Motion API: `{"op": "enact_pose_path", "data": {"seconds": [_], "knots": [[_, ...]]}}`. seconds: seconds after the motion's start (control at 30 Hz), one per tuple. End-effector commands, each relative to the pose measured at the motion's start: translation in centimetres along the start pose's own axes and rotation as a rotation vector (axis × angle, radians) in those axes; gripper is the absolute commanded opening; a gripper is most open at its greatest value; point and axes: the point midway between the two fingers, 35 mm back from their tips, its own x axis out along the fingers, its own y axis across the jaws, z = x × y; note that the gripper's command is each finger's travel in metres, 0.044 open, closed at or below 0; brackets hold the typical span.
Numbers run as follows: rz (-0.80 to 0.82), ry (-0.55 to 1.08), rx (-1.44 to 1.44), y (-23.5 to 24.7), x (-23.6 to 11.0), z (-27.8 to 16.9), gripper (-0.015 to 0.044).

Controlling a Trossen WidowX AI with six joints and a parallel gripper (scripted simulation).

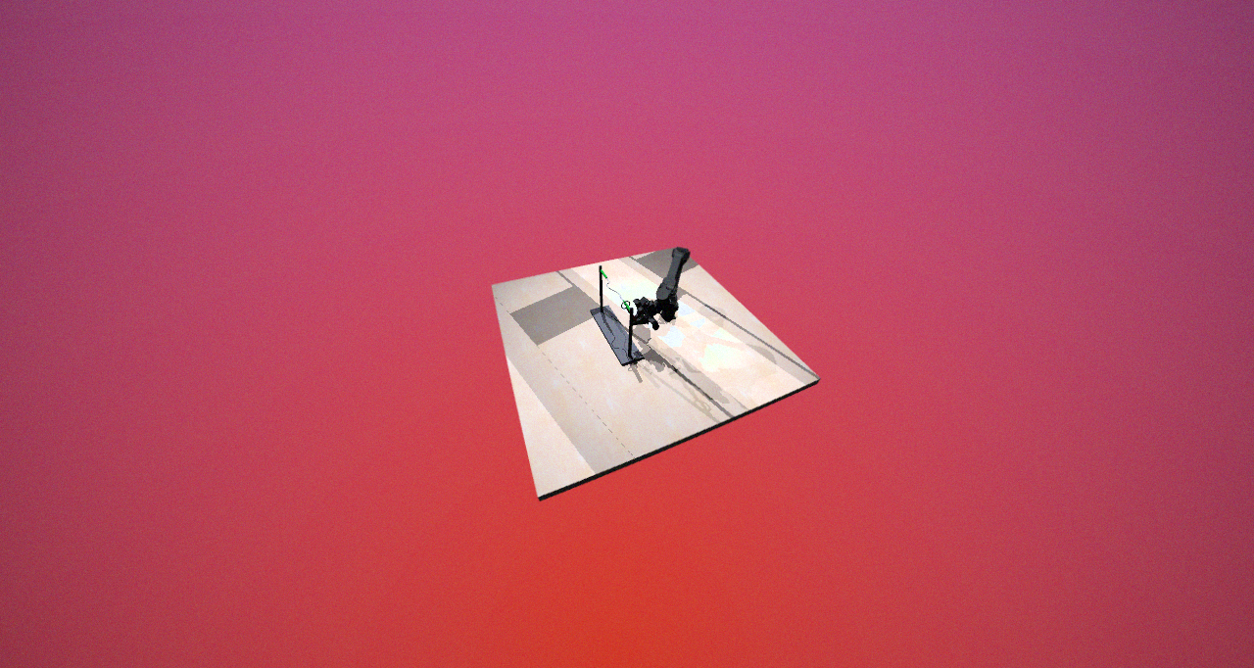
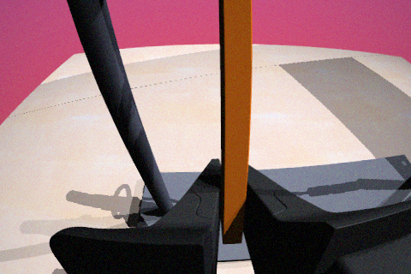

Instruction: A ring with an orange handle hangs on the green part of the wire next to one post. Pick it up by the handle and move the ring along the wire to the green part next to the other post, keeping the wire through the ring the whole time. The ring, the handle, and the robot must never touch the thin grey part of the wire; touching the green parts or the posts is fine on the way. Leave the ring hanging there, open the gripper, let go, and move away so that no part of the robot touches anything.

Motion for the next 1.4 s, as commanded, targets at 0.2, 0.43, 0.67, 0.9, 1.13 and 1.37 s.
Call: {"op": "enact_pose_path", "data": {"seconds": [0.2,0.43,0.67,0.9,1.13,1.37], "knots": [[-0.007,0.003,0.001,-0.1,0.2,-0.6,-0.0150],[-0.007,0.003,0.001,-0.1,0.2,-0.6,-0.0150],[-0.002,0.004,-0.004,0.0,0.2,-0.6,-0.0071],[-0.002,0.004,-0.004,0.0,0.2,-0.6,0.0113],[-0.004,0.010,0.000,0.2,-1.1,-0.7,0.0160],[-0.006,0.011,0.002,0.1,-3.4,-0.7,0.0160]]}}
